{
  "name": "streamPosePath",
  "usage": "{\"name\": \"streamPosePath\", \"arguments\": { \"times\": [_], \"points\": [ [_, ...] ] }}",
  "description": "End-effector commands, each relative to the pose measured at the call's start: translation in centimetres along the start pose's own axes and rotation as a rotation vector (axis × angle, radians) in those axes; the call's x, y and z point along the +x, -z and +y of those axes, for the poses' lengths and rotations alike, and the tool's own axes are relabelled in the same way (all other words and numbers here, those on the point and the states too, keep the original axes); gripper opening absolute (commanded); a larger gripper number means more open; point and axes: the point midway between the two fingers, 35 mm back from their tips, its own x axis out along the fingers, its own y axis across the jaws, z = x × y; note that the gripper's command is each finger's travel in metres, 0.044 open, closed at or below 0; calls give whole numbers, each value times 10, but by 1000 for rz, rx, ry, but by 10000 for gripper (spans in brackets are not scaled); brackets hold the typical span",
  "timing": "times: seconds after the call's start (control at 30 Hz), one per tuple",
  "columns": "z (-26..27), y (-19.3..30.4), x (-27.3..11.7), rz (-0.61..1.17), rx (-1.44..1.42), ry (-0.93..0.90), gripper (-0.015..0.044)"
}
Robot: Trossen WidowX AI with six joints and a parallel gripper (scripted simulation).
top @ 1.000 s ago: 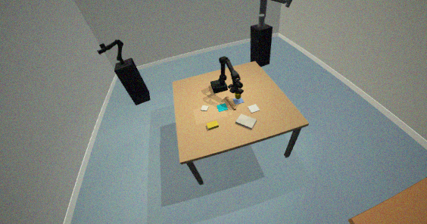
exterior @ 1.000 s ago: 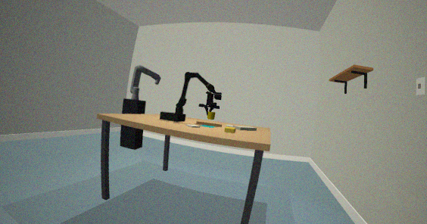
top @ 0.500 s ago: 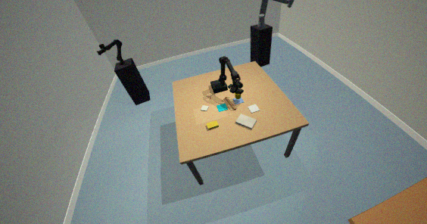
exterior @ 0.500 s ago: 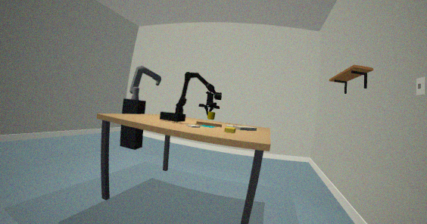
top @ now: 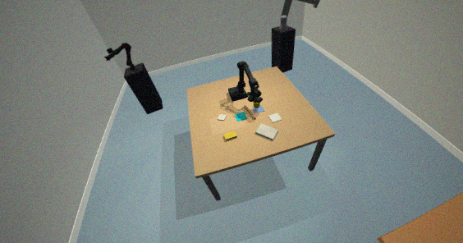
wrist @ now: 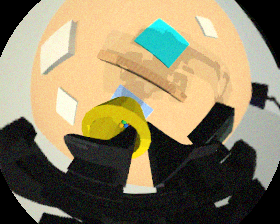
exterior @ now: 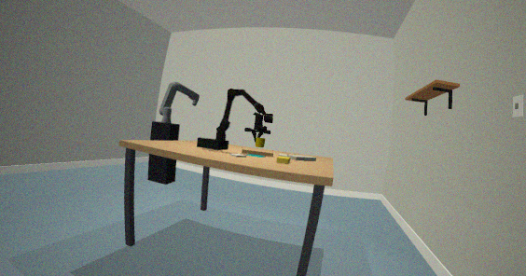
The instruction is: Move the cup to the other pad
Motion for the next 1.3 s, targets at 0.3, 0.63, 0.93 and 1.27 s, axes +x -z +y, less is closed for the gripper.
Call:
{"name": "streamPosePath", "arguments": {
  "times": [0.3, 0.63, 0.93, 1.27],
  "points": [
    [-8, -24, 0, 0, -5, 4, 0],
    [-14, -44, -1, -1, -6, 5, 0],
    [-20, -62, -1, -3, -6, 6, 0],
    [-27, -82, -2, -4, -6, 6, 0]
  ]
}}
